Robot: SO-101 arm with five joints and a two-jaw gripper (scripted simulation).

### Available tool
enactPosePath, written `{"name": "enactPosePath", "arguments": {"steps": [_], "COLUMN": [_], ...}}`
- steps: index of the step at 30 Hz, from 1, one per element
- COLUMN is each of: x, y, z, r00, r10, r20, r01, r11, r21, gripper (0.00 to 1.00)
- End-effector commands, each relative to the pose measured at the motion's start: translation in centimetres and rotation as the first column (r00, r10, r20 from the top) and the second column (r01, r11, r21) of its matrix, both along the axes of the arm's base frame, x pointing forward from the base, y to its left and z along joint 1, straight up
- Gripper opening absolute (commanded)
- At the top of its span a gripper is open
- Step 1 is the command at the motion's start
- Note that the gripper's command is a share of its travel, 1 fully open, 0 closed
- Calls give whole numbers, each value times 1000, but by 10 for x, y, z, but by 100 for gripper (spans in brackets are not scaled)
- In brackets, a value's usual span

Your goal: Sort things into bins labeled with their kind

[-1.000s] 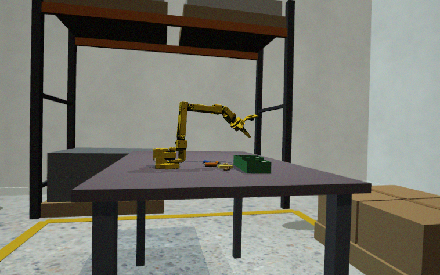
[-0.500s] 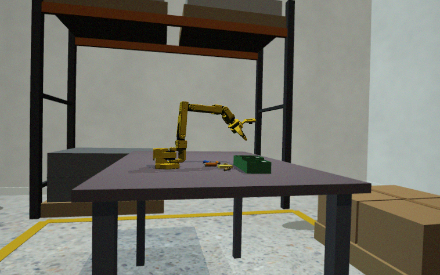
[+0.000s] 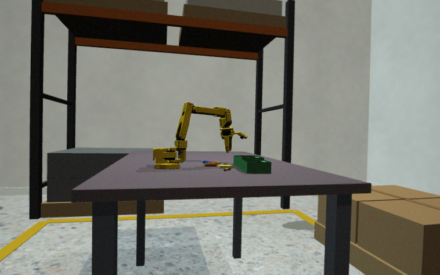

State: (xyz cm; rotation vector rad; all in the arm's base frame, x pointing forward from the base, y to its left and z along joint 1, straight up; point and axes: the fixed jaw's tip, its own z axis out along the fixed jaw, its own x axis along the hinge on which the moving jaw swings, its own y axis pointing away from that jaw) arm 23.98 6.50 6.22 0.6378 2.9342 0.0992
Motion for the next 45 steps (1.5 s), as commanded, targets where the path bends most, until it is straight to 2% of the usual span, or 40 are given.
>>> {"name": "enactPosePath", "arguments": {"steps": [1, 24, 25, 45], "x": [-7, -9, -12, -12], "y": [4, 4, 3, 3], "z": [8, 7, 3, 2], "r00": [998, 996, 993, 993], "r10": [-29, -35, -36, -36], "r20": [-64, -80, -116, -116], "r01": [28, 33, 33, 33], "r11": [1000, 999, 999, 999], "r21": [-10, -14, -26, -26], "gripper": [24, 23, 23, 23]}}
